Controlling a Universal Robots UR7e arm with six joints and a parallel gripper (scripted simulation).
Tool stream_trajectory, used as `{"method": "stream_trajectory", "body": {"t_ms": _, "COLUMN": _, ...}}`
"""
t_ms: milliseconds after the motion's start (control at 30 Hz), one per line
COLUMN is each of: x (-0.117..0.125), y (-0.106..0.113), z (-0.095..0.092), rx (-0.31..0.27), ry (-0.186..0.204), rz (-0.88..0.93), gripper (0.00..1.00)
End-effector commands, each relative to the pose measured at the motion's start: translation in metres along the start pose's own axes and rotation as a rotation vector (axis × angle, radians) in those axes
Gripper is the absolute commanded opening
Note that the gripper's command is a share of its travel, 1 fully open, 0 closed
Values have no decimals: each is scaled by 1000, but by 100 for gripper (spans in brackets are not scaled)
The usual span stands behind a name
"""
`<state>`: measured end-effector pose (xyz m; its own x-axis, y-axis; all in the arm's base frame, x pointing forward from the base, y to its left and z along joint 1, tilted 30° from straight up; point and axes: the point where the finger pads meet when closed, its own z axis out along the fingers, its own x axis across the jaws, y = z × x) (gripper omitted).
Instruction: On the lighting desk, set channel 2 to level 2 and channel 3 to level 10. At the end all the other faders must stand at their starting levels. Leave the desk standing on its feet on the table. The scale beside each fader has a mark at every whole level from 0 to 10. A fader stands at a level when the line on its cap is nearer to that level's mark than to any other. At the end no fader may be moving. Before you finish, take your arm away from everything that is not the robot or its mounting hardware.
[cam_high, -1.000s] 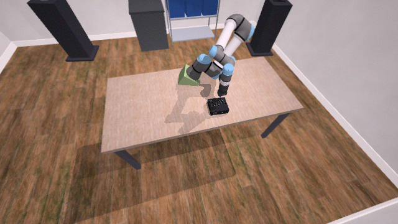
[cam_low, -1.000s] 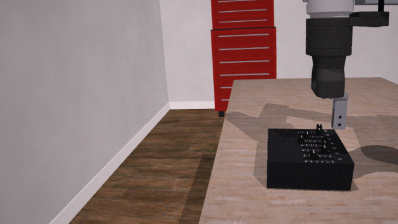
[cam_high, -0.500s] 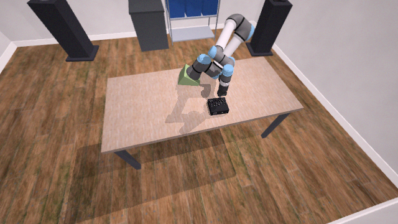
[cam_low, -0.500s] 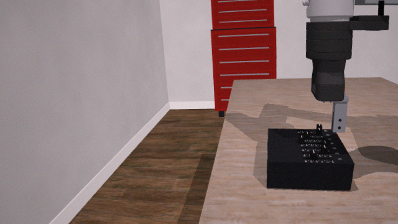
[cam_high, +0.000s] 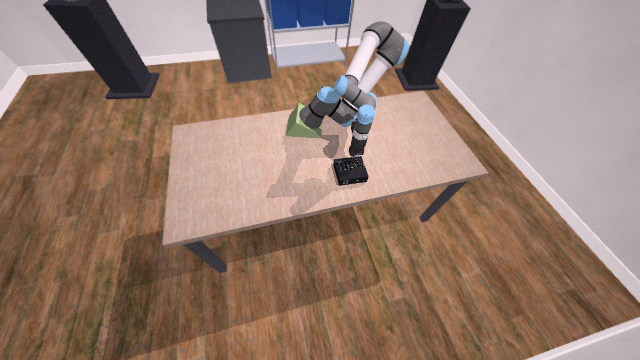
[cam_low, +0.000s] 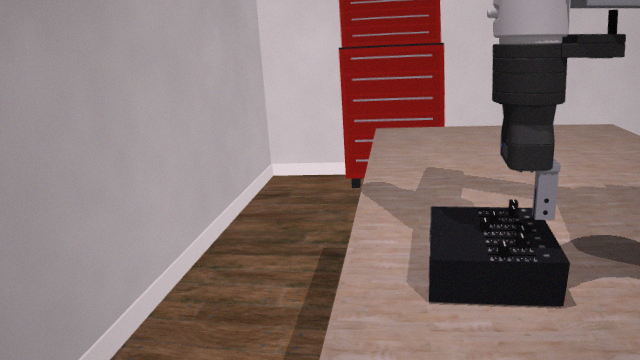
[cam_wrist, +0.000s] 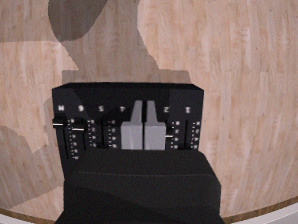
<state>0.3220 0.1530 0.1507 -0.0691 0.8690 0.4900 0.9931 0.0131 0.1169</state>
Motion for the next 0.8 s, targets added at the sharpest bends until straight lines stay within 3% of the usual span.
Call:
{"method": "stream_trajectory", "body": {"t_ms": 0, "x": 0, "y": 0, "z": 3, "rx": -1, "ry": 0, "rz": 0, "gripper": 0}}
{"method": "stream_trajectory", "body": {"t_ms": 767, "x": 0, "y": 0, "z": 7, "rx": -1, "ry": 0, "rz": 0, "gripper": 0}}
